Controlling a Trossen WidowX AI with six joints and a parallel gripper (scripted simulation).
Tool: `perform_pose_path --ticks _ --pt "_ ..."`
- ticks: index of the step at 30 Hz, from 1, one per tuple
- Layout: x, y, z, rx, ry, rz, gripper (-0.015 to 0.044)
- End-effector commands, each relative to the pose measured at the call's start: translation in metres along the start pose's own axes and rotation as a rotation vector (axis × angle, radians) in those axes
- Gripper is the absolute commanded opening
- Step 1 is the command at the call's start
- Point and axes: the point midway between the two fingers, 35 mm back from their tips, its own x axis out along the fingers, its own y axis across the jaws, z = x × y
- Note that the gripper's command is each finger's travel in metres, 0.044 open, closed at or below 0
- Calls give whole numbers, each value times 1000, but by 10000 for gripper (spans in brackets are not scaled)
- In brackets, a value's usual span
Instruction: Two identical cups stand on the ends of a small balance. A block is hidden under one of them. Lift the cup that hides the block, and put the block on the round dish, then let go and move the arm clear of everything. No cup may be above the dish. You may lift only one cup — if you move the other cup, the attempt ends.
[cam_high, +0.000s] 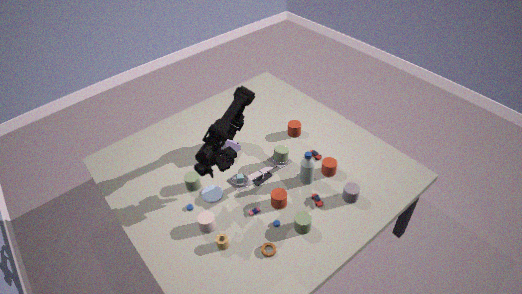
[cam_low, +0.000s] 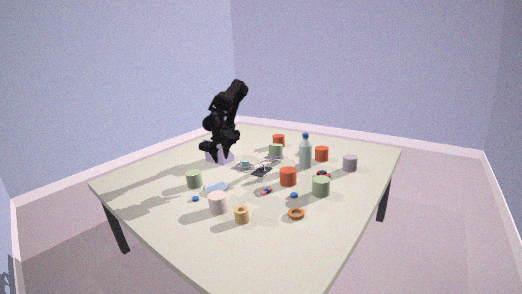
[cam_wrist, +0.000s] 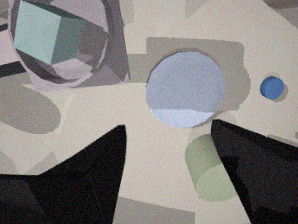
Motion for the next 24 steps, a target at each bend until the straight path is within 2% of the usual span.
perform_pose_path --ticks 1,24 --pt "-6 10 11 -145 -10 -4 260" --pt "-16 62 54 -920 -22 15 260"
